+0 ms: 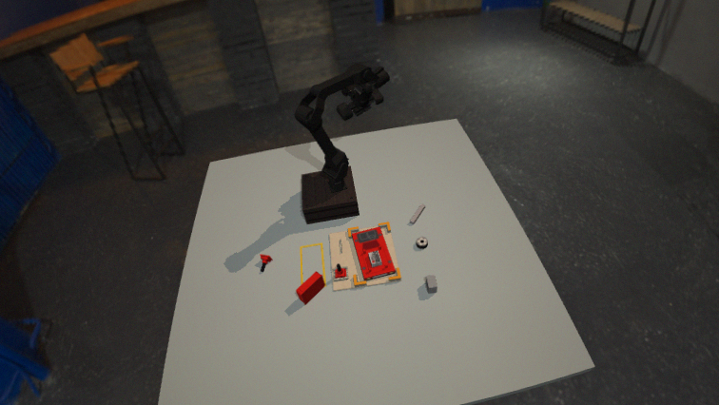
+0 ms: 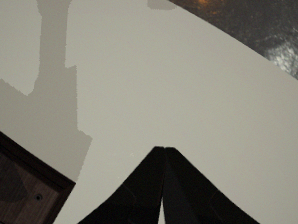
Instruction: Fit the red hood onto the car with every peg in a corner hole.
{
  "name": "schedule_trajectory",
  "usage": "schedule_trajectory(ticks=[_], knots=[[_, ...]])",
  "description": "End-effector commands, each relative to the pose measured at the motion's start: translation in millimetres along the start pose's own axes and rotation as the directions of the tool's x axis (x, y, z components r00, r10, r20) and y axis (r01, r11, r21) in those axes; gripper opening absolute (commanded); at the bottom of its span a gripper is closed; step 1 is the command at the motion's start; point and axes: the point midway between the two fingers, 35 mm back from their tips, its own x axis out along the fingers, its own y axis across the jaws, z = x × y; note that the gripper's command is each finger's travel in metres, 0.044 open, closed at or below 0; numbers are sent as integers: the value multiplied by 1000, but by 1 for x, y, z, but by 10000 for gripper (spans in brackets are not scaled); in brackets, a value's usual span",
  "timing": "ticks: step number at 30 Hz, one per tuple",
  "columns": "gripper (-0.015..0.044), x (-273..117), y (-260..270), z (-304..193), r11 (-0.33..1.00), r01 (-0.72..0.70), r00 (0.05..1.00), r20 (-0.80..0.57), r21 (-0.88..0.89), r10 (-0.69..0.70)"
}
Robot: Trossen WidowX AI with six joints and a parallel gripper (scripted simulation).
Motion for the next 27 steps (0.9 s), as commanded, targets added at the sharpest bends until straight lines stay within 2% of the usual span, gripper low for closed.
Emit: schedule_trajectory(ticks=[1, 16, 27], knots=[[0, -11, -15, -15, 998, 57, 998, -19, 34, -56], [0, -53, -63, -95, 958, 221, 970, -145, 183, -196], [0, -90, -78, -169, 882, 342, 931, -244, 324, -271]])
